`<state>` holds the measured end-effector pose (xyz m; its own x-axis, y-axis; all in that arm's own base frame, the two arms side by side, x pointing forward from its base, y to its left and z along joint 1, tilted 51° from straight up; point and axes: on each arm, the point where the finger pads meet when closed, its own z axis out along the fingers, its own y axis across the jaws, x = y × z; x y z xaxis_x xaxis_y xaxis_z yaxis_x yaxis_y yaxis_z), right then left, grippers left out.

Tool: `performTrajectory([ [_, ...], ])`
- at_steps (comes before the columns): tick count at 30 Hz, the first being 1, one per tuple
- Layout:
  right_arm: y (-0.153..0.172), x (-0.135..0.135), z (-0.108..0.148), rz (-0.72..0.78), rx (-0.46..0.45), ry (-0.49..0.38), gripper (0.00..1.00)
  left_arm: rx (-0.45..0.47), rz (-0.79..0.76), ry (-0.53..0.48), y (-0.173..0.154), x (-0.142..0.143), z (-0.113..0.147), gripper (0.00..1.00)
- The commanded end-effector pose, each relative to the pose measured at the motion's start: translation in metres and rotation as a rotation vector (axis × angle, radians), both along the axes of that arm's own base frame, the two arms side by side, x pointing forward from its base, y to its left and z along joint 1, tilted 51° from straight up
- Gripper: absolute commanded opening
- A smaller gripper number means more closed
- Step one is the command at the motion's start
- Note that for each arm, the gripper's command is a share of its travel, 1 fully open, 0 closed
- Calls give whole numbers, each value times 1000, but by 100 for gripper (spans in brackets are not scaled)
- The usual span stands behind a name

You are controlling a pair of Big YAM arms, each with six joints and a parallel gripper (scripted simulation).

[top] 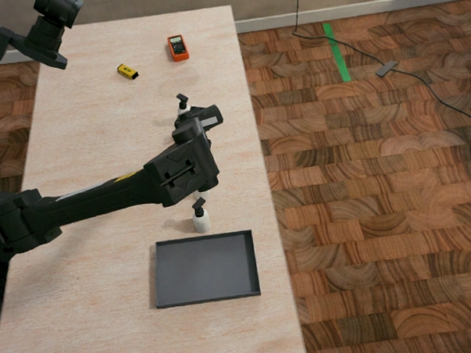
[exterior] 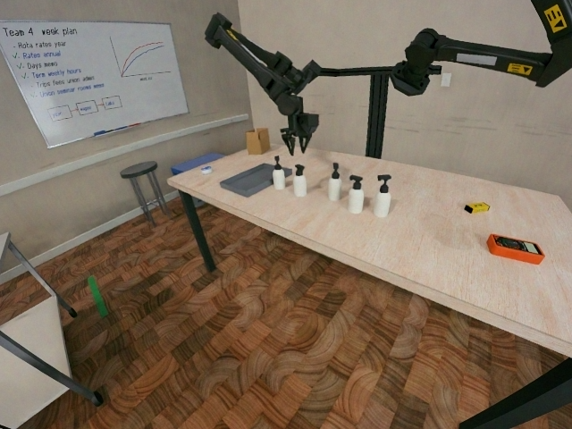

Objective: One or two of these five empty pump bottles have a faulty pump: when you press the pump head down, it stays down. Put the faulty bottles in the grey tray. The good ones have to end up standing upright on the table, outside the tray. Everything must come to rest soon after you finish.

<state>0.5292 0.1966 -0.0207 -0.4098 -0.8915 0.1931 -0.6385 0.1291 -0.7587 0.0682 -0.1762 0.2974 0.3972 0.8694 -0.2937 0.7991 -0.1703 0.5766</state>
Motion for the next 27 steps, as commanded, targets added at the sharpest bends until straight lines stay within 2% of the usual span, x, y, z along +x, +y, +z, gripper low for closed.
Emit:
performTrajectory([
  [1, 3, -2, -6, 4, -33, 41, 51, 18, -73, -5, 5, -16, 13, 0],
  [10, 3, -1, 1, -1, -20, 27, 51, 16, -114, -1, 13, -22, 18, 0],
  [12, -9, 6, -9, -9, -30, 37, 51, 16, -114, -1, 13, -22, 18, 0],
  [27, -17, 19, -21, -8, -26, 35, 51, 10, -115, 0, 12, -22, 19, 0],
])
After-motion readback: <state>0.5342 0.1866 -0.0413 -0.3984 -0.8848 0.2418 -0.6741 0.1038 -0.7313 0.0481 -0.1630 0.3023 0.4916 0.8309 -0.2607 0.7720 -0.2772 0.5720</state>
